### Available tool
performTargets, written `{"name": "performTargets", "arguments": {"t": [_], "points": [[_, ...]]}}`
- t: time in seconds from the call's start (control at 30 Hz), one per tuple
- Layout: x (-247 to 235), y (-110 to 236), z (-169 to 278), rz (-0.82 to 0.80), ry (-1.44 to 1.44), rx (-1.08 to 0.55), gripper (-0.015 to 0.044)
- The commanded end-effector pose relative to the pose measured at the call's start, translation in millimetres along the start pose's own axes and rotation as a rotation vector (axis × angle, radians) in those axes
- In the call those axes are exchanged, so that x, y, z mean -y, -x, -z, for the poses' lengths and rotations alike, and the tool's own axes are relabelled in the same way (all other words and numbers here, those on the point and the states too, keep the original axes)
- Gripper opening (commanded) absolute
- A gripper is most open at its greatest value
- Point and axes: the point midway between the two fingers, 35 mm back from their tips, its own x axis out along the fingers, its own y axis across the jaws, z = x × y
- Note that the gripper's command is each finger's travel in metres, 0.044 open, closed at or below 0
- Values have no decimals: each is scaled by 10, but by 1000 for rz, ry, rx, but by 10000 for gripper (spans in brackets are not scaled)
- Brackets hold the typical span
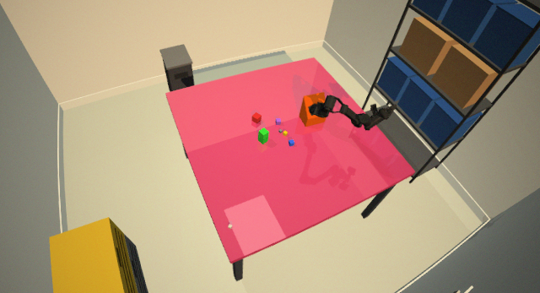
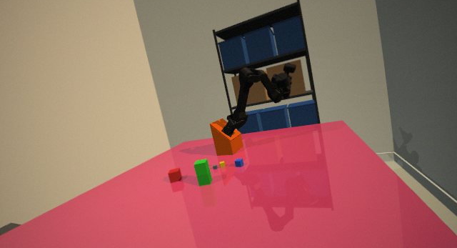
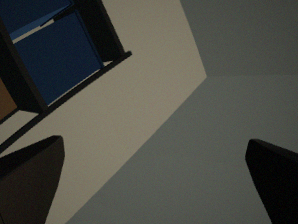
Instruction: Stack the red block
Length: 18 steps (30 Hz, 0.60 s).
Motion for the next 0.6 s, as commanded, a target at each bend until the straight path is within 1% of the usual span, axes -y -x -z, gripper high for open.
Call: {"name": "performTargets", "arguments": {"t": [0.0,0.03,0.13,0.23,0.57], "points": [[-2,2,7,-1,0,-2,426],[-7,10,28,-5,-1,-9,440],[-38,66,175,-31,-6,-57,440],[-82,178,417,-71,-15,-139,440],[-130,733,1202,-184,-42,-437,440]]}}
